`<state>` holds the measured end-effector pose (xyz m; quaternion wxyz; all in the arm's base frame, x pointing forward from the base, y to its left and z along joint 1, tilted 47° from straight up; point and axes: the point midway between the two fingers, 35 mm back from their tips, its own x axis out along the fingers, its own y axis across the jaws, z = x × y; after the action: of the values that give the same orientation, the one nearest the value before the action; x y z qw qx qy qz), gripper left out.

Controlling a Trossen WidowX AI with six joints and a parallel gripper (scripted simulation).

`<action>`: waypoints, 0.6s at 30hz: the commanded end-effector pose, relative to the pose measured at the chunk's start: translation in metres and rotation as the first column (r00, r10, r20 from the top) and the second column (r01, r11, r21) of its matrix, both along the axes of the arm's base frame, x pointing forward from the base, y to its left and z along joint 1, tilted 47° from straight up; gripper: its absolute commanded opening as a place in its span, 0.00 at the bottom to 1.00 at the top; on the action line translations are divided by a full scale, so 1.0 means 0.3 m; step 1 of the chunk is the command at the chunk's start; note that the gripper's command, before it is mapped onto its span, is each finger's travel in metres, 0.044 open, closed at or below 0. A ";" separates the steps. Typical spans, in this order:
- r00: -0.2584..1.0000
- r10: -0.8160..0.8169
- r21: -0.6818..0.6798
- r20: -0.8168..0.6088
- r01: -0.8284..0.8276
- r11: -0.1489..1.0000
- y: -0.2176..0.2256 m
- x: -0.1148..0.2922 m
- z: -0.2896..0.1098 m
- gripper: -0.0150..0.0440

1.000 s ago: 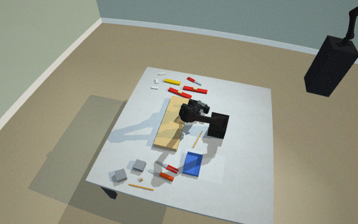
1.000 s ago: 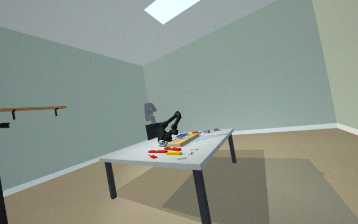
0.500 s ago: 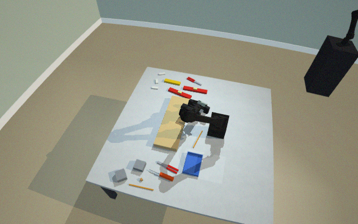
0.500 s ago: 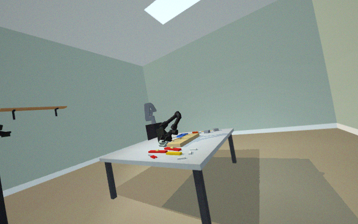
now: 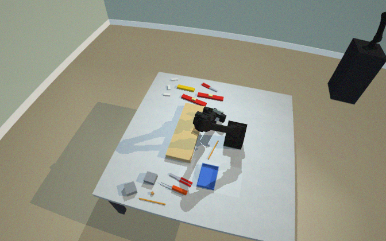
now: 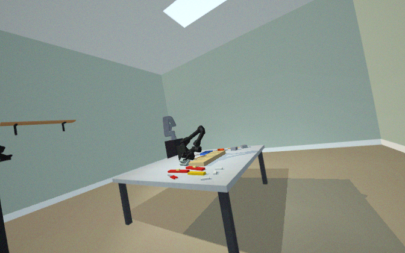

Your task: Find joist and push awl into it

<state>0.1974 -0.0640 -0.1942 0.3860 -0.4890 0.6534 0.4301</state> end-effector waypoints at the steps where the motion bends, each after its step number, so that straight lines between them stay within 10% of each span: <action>1: 1.000 0.003 0.018 0.001 -0.003 1.000 0.012 0.002 -0.003 0.90; 18: 1.000 0.000 0.000 0.000 0.000 1.000 0.000 0.000 0.000 0.90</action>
<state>0.1974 -0.0640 -0.1942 0.3861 -0.4890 0.6533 0.4301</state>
